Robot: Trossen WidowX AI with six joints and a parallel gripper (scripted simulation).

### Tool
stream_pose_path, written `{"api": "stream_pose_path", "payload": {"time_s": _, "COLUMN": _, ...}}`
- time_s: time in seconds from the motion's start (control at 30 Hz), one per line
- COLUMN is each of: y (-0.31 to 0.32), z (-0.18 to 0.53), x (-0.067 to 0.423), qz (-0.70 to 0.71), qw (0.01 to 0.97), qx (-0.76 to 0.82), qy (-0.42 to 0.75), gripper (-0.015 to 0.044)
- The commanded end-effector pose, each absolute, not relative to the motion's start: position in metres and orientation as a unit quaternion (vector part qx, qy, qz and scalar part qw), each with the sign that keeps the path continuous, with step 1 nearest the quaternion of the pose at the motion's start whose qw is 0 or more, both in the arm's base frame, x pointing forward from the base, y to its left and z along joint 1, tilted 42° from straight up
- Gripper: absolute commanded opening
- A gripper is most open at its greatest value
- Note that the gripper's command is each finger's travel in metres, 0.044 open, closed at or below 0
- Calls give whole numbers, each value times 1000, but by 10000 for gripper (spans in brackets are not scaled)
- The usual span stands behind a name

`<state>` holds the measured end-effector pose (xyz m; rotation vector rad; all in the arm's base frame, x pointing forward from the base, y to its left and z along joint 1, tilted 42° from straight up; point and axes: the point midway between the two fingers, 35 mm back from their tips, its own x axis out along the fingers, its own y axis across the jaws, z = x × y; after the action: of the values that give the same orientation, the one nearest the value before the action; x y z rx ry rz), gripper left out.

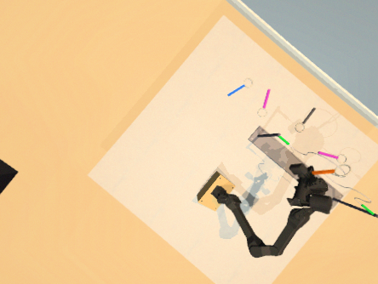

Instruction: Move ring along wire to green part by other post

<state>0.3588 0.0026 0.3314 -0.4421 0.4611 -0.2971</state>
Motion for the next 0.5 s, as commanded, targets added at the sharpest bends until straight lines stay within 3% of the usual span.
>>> {"api": "stream_pose_path", "payload": {"time_s": 0.0, "y": 2, "z": 332, "x": 359, "qz": -151, "qw": 932, "qx": -245, "qy": 222, "gripper": -150}}
{"api": "stream_pose_path", "payload": {"time_s": 0.47, "y": -3, "z": 336, "x": 358, "qz": -170, "qw": 905, "qx": -325, "qy": 213, "gripper": -150}}
